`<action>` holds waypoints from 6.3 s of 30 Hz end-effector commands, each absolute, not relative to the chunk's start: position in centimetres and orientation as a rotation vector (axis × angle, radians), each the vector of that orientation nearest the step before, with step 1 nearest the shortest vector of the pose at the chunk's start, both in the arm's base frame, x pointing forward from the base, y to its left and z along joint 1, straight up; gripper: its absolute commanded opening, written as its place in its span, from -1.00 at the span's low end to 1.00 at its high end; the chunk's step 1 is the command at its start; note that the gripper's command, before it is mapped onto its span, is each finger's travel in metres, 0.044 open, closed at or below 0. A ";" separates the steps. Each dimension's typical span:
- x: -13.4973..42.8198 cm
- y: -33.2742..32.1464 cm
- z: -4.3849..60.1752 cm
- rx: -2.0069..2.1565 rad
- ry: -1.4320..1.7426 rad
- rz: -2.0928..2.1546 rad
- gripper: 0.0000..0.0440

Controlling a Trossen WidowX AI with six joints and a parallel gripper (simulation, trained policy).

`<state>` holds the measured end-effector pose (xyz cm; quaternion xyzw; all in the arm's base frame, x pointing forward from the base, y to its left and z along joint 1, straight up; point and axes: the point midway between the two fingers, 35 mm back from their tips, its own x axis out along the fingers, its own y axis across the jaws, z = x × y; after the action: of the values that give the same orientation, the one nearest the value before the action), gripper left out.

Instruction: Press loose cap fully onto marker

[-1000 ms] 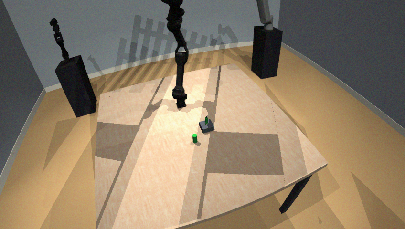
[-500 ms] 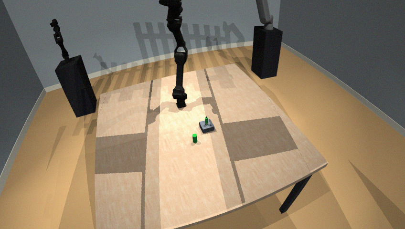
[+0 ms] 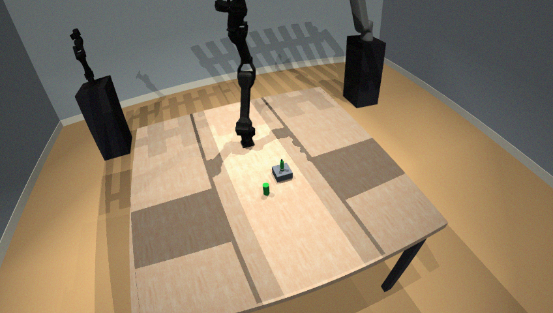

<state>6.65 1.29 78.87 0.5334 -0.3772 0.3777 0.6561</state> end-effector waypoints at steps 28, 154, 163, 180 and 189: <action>14.4 -0.6 73.9 1.483 -0.556 0.610 0.49; 35.6 4.7 35.4 1.645 0.838 -0.656 0.54; 36.3 4.3 32.6 1.610 0.893 -0.763 0.54; 37.4 2.7 27.5 1.540 0.968 -0.967 0.53; 37.9 1.6 25.0 1.501 0.997 -1.067 0.53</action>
<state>37.78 2.07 25.89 0.6289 0.4092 -0.4277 0.5040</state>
